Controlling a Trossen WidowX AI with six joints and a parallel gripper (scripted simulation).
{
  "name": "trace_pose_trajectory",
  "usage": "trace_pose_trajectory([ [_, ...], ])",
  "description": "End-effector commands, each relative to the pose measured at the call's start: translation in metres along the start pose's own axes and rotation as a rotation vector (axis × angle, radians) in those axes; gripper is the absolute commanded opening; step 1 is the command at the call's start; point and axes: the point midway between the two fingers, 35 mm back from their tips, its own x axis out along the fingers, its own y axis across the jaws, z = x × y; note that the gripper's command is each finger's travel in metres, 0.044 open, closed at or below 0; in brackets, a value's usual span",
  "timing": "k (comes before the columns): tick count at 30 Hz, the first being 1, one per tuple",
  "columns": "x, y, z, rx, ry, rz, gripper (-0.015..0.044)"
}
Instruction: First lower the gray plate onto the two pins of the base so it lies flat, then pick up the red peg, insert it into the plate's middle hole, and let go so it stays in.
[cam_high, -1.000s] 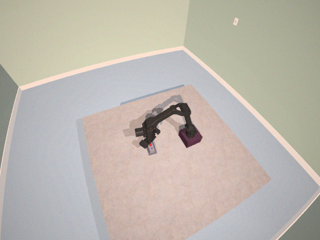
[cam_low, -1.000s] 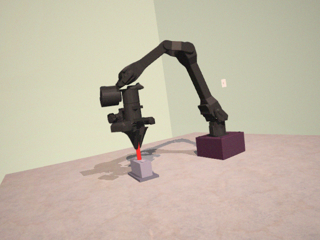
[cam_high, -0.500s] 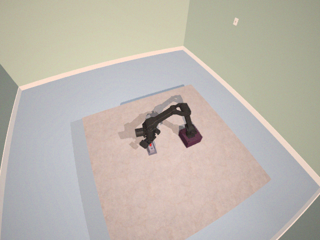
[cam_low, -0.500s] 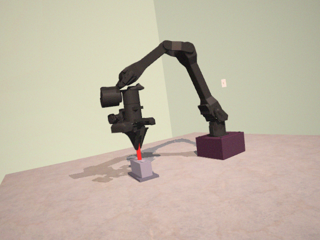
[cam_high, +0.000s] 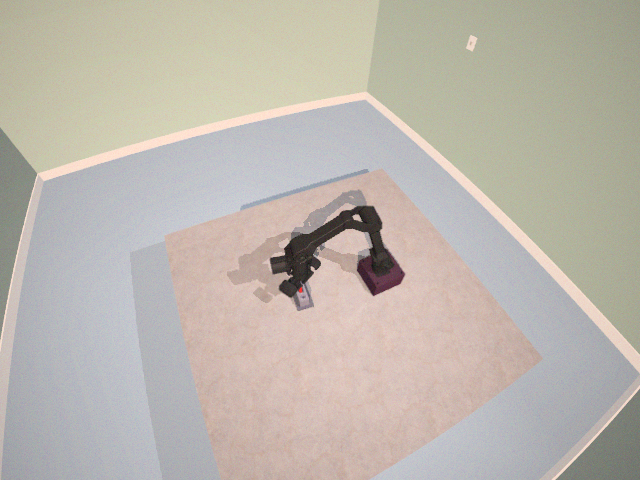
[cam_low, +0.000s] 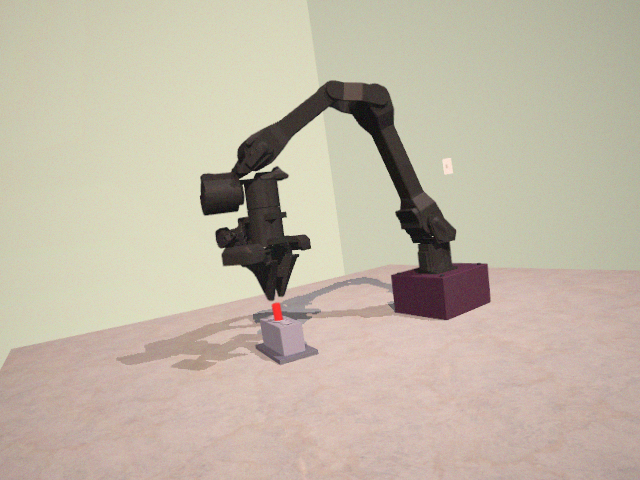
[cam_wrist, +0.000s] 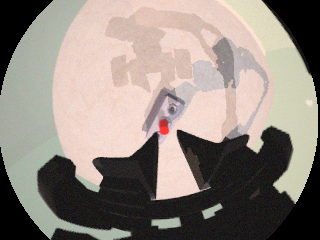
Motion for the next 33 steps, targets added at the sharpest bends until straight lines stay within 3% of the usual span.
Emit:
trace_pose_trajectory([
  [1,0.000,0.000,0.000,0.000,0.000,0.000,0.0150],
  [33,-0.020,0.001,0.001,-0.003,0.003,-0.004,0.0150],
])
